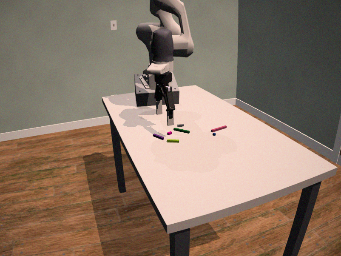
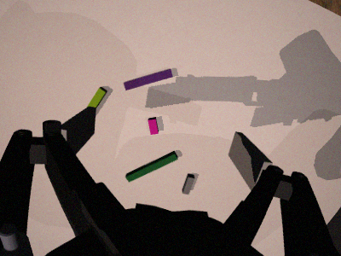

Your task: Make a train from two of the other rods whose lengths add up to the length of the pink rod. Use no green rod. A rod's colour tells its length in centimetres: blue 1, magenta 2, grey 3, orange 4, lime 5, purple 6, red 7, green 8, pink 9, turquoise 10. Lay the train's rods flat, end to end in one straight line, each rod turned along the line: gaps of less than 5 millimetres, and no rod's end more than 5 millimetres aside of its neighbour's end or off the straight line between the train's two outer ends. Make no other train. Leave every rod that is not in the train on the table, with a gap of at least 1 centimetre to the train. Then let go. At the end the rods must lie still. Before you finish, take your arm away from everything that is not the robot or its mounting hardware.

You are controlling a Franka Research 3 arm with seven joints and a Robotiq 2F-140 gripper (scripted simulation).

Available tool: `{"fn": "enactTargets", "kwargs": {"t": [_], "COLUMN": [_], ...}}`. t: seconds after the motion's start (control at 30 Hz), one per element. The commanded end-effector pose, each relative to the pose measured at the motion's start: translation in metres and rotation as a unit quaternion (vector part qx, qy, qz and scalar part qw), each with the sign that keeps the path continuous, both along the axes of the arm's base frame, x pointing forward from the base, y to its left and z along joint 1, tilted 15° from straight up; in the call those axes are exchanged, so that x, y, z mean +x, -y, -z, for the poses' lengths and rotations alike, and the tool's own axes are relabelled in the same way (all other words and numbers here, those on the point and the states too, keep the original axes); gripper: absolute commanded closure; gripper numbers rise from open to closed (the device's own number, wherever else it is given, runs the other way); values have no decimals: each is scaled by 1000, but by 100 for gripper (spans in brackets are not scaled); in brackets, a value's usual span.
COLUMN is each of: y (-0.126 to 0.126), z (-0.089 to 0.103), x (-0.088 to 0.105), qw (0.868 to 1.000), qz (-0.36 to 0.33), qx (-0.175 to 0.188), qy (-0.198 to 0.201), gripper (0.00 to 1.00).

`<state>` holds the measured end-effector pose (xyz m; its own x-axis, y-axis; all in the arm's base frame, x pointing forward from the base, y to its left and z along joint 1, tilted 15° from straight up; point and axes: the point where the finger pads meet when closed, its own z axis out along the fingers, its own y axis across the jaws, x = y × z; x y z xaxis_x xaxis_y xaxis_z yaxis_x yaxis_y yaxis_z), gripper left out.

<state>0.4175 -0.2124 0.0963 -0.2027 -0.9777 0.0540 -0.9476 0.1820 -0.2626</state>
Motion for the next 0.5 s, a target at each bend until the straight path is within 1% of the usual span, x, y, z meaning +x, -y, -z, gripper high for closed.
{"fn": "enactTargets", "kwargs": {"t": [0.0,0.17,0.2,0.27,0.47], "y": [0,0,0,-1,-1], "z": [0,0,0,0,-1], "x": [0,0,0,1,1], "qw": [1000,1000,1000,996,988], "qz": [2,-2,-20,-90,-149], "qx": [1,0,-5,-23,-38], "qy": [-1,-1,-3,-11,-17], "gripper": [0,0,0,0,0]}}
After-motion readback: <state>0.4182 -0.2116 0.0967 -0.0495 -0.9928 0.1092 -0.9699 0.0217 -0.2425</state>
